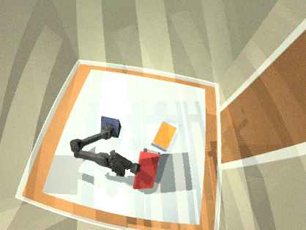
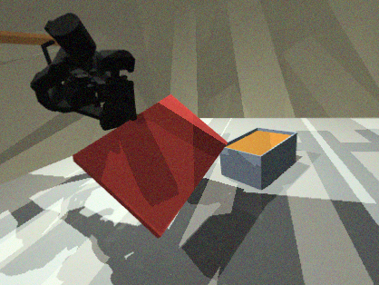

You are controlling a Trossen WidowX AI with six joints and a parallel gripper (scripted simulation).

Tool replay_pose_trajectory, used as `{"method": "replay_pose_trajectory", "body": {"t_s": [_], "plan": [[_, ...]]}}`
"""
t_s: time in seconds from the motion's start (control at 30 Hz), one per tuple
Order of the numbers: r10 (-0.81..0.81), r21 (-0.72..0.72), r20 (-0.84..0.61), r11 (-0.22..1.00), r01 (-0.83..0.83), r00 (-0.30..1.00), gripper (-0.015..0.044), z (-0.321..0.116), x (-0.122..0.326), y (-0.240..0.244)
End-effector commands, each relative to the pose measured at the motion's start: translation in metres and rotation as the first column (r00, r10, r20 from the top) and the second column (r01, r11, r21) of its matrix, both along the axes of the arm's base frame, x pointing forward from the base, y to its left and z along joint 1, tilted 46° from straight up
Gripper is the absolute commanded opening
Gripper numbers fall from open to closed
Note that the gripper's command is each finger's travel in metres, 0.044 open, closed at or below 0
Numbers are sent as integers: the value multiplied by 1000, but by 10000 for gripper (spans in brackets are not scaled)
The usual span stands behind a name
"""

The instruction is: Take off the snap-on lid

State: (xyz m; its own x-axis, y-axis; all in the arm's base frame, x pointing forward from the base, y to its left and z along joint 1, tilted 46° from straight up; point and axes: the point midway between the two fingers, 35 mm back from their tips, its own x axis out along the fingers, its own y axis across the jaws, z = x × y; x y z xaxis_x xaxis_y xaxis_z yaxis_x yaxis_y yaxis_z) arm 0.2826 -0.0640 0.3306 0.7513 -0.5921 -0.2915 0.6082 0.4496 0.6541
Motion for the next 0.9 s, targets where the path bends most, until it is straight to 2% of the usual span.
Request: {"method": "replay_pose_trajectory", "body": {"t_s": [0.0, 0.87], "plan": [[12, 4, 13, 1000, -12, 1000, 0, 9, -3, -3], [12, 3, 15, 1000, -12, 1000, 0, -4, -3, -18]]}}
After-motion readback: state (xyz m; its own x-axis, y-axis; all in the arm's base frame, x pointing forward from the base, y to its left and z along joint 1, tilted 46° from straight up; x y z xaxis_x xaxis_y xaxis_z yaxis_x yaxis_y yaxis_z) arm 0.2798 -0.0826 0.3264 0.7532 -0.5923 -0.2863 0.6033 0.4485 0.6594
